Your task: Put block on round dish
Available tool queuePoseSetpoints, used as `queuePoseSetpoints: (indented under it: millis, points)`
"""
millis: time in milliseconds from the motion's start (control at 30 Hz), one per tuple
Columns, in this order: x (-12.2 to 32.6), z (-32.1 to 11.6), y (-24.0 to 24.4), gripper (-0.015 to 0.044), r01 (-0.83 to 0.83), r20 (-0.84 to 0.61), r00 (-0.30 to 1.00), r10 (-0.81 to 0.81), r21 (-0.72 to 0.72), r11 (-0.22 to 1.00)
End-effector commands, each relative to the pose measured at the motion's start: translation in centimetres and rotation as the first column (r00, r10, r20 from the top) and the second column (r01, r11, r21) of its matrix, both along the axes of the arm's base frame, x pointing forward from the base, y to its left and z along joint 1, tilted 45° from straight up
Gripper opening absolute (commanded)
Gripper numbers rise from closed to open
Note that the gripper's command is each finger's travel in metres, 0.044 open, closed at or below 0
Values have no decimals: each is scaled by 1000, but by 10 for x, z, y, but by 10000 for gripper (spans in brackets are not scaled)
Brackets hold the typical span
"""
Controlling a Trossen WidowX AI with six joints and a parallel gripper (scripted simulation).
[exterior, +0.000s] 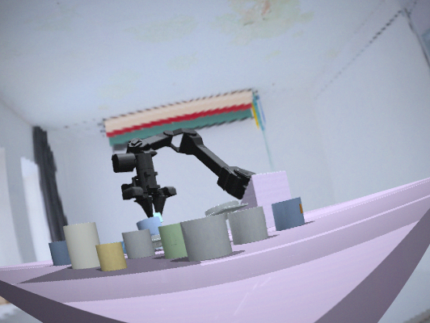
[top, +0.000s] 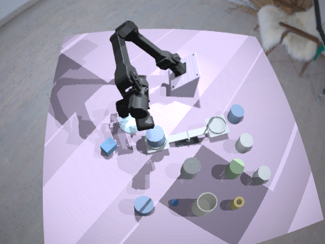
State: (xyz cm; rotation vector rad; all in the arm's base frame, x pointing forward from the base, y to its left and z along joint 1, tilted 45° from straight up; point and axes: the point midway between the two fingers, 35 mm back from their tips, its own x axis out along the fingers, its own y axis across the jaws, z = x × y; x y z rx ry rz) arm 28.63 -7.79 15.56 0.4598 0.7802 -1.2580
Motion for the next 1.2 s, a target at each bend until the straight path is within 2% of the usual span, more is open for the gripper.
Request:
queuePoseSetpoints:
  millis: [0,433,1167]
  points:
    - [-11,9,-16,0,9,7,1000,-9,-21,1000]
    - [-34,18,-42,0,35,-1,999,-35,-54,998]
    - [-31,-13,-73,0,35,0,999,-35,-56,998]
